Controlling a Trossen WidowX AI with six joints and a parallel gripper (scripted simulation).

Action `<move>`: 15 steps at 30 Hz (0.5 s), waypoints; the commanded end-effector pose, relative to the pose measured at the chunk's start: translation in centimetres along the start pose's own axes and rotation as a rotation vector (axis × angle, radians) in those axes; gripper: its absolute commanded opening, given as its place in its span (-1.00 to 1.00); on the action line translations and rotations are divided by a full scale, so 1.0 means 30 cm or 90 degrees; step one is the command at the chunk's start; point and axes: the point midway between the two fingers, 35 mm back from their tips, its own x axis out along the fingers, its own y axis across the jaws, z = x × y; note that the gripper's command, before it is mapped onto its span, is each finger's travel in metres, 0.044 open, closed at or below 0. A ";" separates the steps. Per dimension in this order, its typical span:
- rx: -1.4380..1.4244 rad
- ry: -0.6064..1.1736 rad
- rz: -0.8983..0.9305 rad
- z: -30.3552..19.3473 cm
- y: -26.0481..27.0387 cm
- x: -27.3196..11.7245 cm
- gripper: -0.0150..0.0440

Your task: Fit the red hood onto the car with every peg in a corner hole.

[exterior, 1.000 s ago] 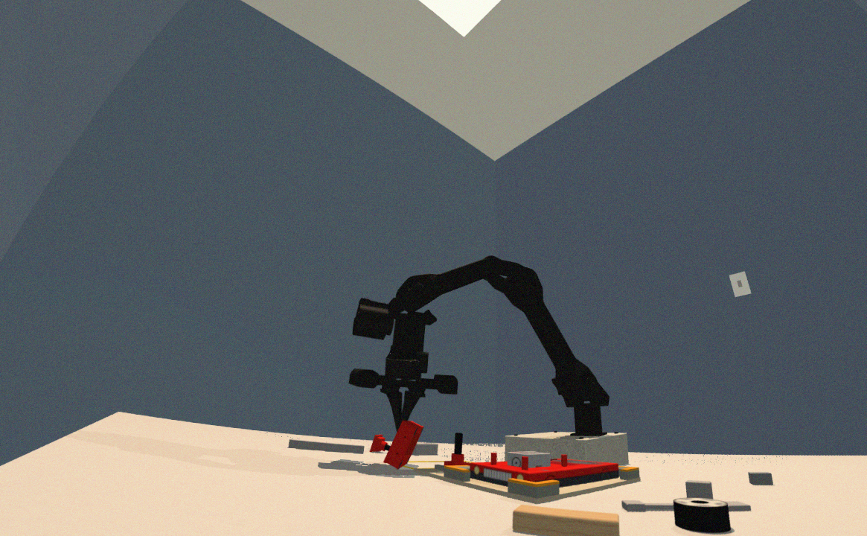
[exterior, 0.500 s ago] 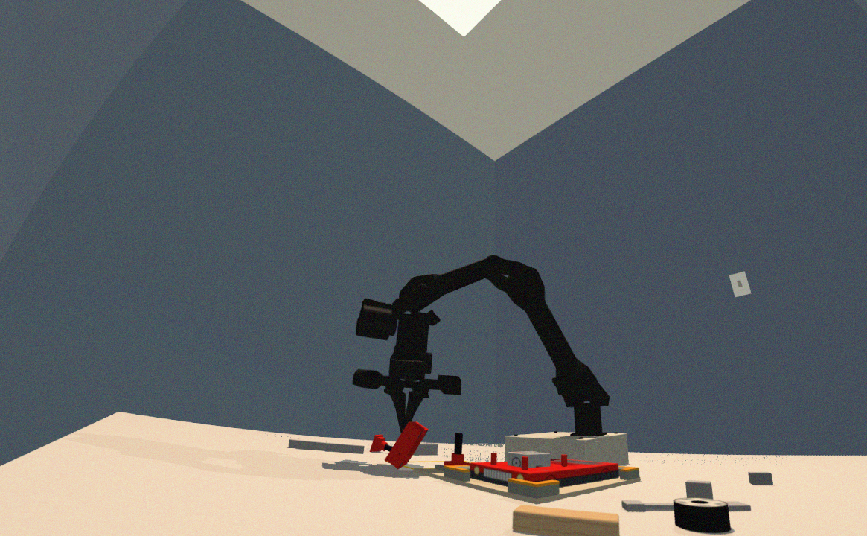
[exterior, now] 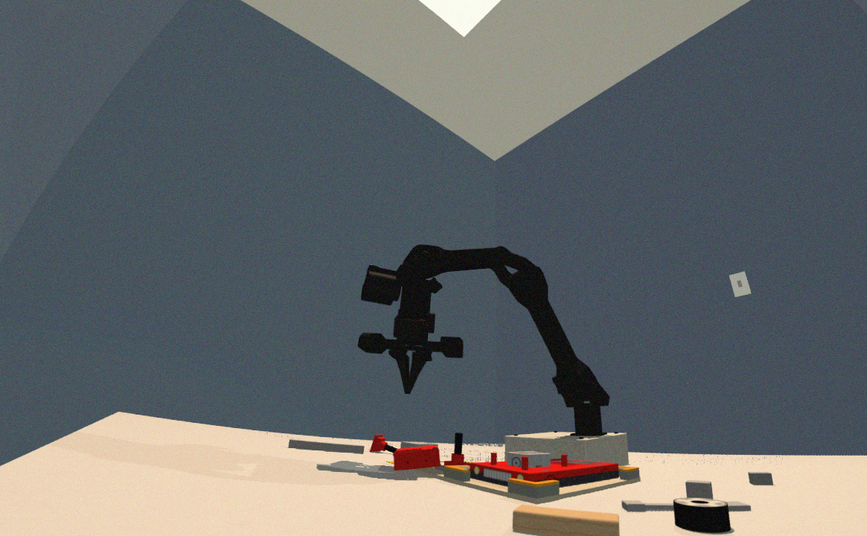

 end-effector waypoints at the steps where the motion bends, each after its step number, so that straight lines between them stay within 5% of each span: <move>1: 0.001 -0.002 -0.004 -0.001 0.001 -0.046 -0.49; 15: 0.000 -0.005 -0.010 0.001 -0.003 -0.037 -0.49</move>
